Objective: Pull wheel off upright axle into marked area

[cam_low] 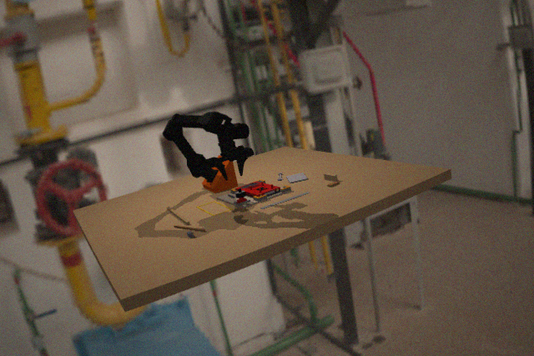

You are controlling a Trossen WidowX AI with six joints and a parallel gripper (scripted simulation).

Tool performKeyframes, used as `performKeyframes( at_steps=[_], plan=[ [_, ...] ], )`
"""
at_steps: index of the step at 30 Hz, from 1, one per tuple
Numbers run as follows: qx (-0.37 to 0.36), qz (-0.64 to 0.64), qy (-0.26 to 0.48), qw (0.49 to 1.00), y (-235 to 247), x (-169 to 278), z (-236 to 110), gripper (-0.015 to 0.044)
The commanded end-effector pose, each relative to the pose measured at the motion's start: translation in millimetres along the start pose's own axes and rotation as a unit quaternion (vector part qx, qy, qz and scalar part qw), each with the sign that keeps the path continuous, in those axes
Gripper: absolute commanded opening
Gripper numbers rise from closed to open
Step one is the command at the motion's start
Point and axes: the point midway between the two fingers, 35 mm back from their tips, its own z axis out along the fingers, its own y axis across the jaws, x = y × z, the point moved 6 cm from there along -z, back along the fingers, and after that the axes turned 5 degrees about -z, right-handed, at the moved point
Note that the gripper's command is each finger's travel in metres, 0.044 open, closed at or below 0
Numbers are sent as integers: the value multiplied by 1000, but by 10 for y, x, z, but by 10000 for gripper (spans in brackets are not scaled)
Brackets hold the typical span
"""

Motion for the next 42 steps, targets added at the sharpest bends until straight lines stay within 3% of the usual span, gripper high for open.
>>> performKeyframes(
  at_steps=[1, 8, 19, 24, 28, 36, 42],
  plan=[
    [5, -4, -6, 1000, 105, -40, -24, 300],
    [5, -4, -6, 1000, 123, -49, 11, 300],
    [6, -3, -6, 1000, 102, -46, 671, 300],
    [6, -3, -6, 1000, 99, -37, 716, 300],
    [4, 0, -1, 1000, 93, -42, 683, 195],
    [4, 0, -1, 1000, 93, -42, 683, 142],
    [4, 0, -1, 1000, 93, -43, 672, 0]
  ],
)
